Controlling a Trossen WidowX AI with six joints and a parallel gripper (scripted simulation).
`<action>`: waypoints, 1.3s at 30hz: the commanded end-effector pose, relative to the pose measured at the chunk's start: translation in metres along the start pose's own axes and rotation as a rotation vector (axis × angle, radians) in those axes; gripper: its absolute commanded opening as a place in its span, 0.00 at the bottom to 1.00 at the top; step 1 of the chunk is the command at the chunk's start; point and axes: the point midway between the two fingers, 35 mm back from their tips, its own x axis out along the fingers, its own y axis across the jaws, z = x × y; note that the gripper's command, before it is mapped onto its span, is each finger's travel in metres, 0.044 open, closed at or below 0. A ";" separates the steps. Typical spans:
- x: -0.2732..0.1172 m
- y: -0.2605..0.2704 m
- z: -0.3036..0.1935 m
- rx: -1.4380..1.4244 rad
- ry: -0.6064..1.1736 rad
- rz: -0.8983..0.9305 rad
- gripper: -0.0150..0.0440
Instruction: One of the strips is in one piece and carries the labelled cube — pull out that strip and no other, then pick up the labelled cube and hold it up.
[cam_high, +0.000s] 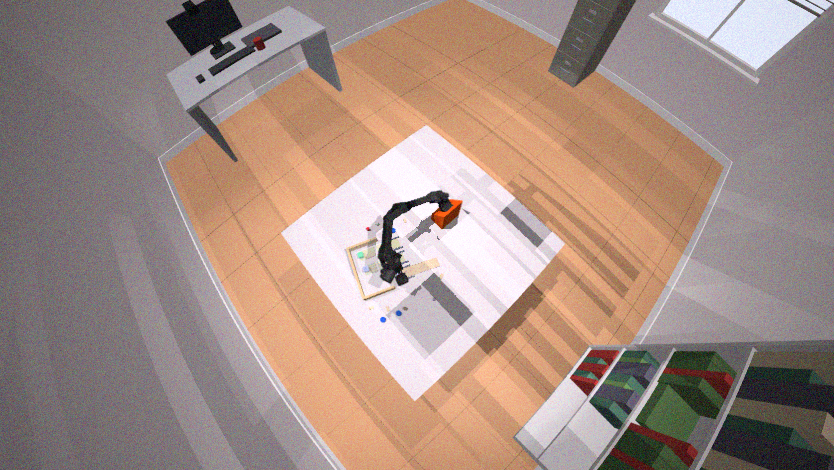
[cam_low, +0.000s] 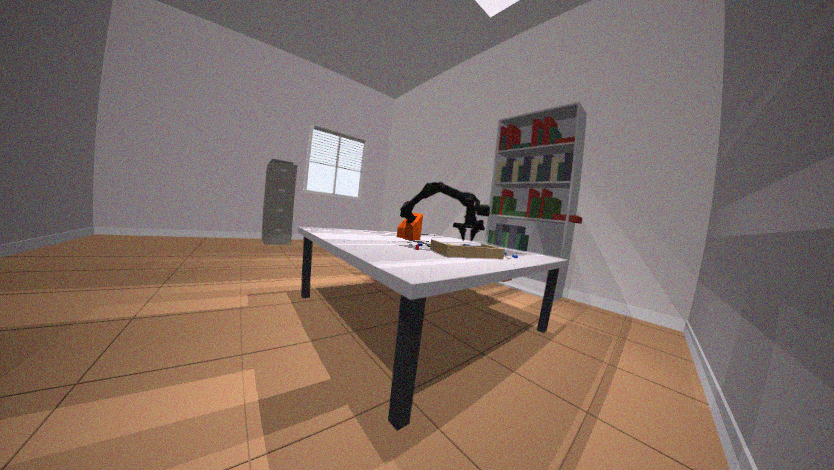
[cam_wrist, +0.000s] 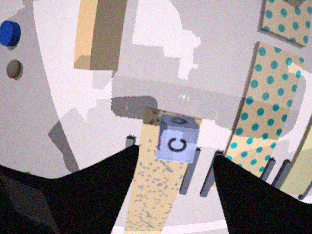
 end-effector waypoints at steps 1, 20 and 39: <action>0.007 0.000 0.000 -0.008 -0.003 -0.005 0.68; 0.038 -0.001 0.000 -0.008 -0.003 -0.007 0.68; 0.038 -0.002 -0.001 0.000 0.000 -0.003 0.25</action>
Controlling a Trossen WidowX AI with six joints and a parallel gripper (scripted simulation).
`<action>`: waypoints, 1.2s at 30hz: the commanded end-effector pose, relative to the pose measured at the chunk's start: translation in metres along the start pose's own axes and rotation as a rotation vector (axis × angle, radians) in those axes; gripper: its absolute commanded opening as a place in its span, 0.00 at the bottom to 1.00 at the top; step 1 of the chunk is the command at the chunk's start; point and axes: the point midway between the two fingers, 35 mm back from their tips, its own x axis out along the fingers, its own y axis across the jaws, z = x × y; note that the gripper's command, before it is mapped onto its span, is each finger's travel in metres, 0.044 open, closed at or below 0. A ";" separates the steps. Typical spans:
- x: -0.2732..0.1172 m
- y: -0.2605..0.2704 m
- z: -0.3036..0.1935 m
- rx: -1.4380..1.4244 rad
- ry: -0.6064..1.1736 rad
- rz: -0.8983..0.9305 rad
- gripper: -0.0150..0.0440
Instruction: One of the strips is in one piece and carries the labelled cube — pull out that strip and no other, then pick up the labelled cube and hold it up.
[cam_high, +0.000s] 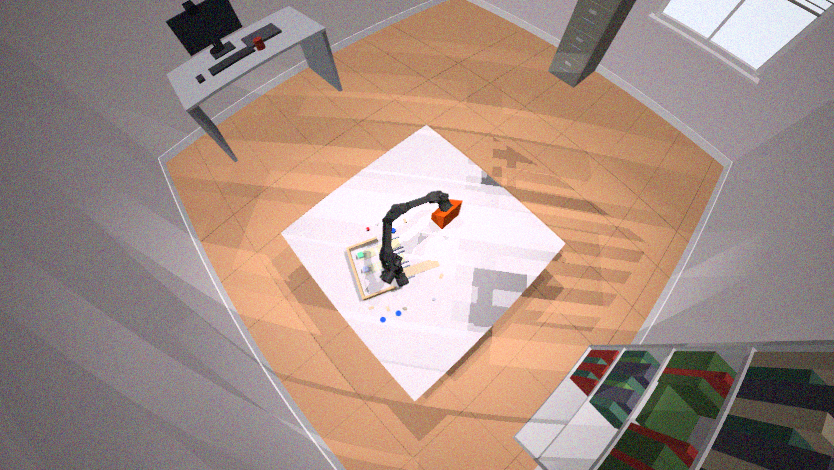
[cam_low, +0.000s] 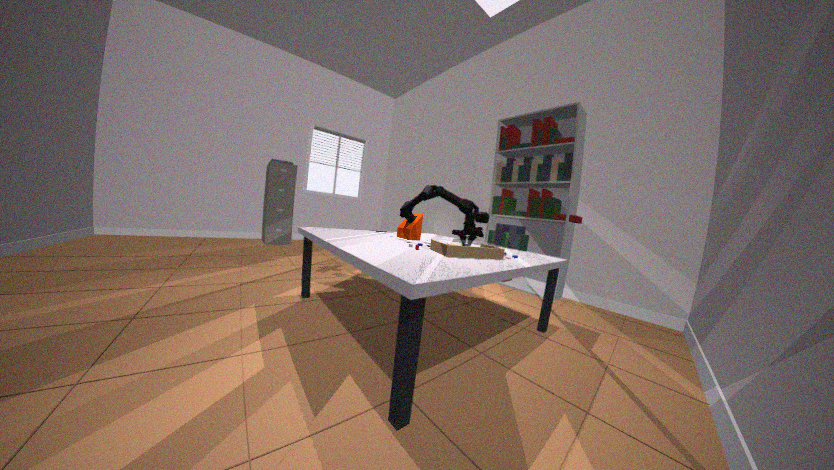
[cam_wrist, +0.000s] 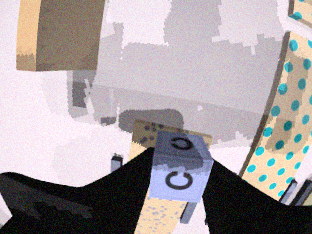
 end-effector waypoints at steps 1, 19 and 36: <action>-0.005 -0.001 -0.003 0.000 -0.002 0.001 0.25; -0.042 -0.025 -0.052 -0.010 -0.002 -0.002 0.25; -0.044 -0.044 -0.093 -0.012 -0.001 -0.003 0.25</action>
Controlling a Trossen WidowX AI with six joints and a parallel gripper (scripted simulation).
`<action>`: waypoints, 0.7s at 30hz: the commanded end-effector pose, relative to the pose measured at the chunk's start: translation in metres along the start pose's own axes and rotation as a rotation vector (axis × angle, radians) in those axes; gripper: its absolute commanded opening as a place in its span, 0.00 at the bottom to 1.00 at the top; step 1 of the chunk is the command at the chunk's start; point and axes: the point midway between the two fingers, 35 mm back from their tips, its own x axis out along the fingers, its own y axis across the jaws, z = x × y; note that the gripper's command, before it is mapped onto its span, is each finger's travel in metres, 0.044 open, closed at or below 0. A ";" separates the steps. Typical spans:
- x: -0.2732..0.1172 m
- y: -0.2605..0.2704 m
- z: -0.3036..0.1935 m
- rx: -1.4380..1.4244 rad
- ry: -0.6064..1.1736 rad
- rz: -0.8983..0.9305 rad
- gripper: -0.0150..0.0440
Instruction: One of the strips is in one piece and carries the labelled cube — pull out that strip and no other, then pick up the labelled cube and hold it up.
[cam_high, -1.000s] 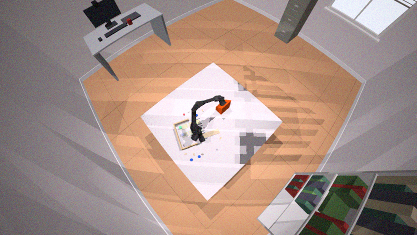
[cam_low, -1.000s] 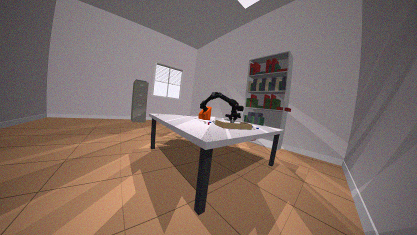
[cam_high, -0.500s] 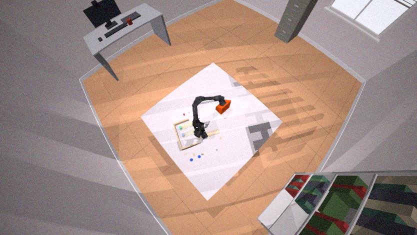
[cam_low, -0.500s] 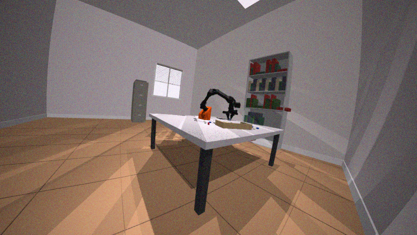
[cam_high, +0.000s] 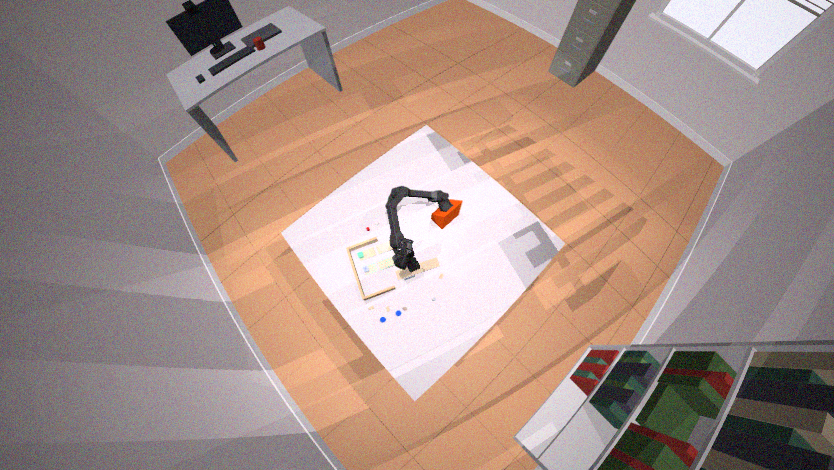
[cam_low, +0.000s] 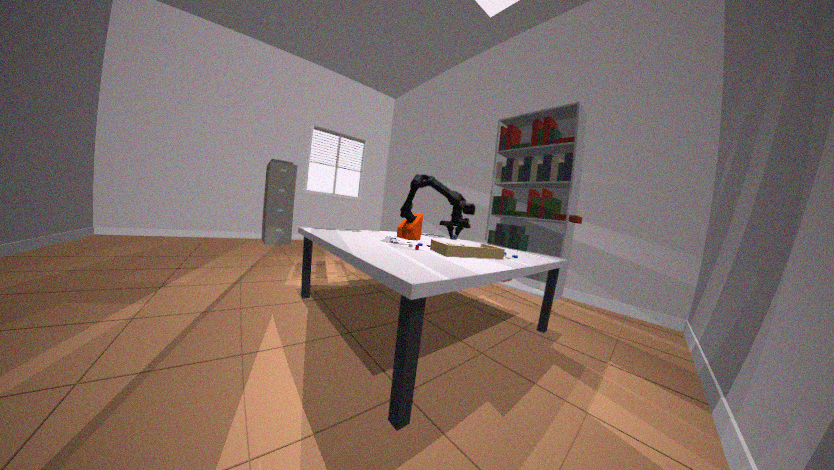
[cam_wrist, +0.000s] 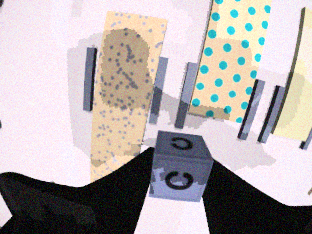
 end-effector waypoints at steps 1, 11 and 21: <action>-0.003 -0.004 -0.011 0.007 -0.004 0.009 0.25; -0.002 -0.020 -0.042 0.006 -0.003 0.008 0.25; -0.022 -0.026 -0.053 0.004 -0.002 0.010 0.25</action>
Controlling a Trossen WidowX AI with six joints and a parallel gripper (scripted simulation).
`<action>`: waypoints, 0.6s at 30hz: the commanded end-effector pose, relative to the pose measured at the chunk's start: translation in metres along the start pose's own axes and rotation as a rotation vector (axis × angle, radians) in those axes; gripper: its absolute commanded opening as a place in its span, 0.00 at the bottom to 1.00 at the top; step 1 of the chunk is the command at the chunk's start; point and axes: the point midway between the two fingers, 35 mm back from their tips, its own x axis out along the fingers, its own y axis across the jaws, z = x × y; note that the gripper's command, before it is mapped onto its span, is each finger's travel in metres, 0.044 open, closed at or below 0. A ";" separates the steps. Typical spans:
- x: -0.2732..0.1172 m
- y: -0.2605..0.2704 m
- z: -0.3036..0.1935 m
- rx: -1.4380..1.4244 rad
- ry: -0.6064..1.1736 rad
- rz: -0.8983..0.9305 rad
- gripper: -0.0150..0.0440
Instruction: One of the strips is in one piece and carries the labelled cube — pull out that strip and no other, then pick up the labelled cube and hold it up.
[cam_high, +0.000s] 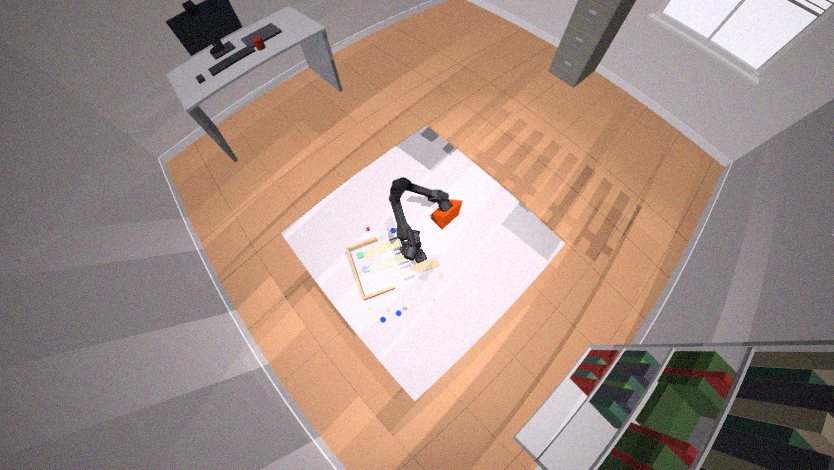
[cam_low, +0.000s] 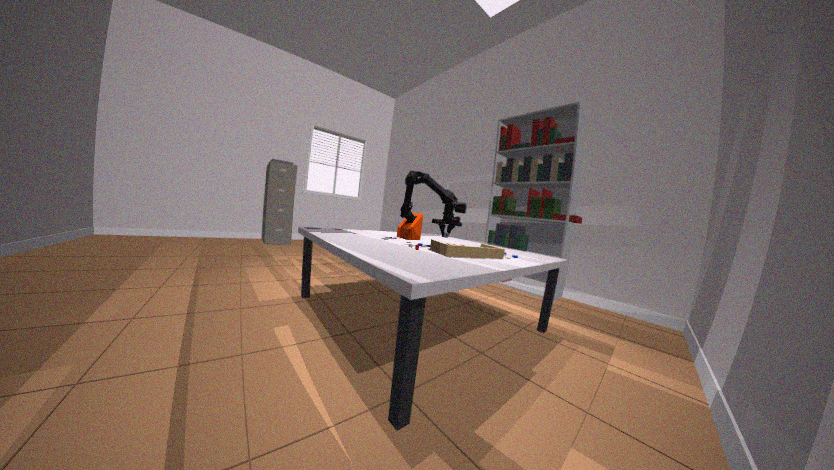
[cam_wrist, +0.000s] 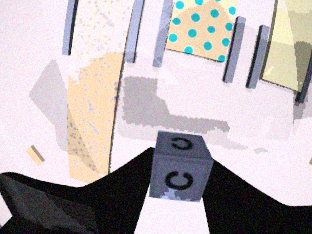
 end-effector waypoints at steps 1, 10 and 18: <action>-0.024 0.002 0.001 0.009 -0.012 0.016 0.25; -0.033 0.001 0.001 0.010 -0.012 0.015 0.25; -0.033 0.001 0.001 0.010 -0.012 0.015 0.25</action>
